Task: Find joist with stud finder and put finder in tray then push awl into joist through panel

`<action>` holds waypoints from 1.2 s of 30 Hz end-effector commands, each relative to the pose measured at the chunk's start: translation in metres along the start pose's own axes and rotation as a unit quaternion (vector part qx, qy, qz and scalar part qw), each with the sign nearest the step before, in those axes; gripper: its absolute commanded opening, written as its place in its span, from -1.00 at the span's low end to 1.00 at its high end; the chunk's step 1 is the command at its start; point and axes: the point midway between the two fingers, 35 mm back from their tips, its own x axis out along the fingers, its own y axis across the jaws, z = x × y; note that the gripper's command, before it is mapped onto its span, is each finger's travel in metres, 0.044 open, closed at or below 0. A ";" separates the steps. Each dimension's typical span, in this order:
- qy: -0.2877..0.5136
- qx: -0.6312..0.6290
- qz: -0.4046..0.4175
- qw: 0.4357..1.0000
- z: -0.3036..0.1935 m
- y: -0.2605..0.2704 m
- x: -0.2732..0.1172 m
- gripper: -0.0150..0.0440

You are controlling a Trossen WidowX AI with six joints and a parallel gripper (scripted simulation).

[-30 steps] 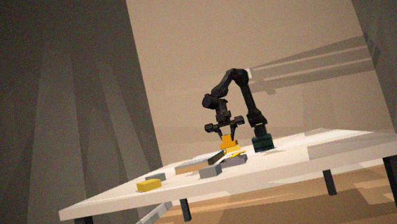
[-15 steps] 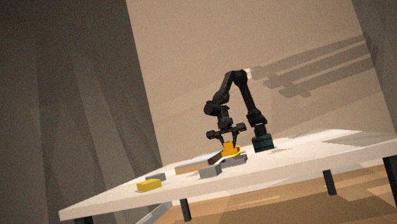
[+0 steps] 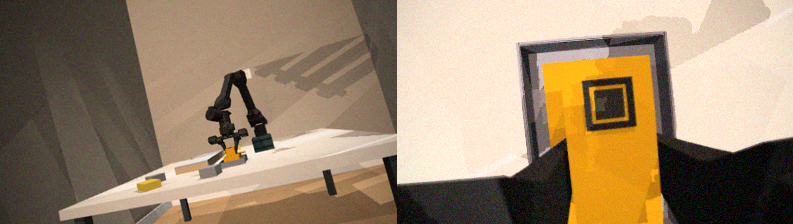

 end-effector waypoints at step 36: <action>0.001 0.000 0.000 1.000 0.022 0.000 -0.078 1.00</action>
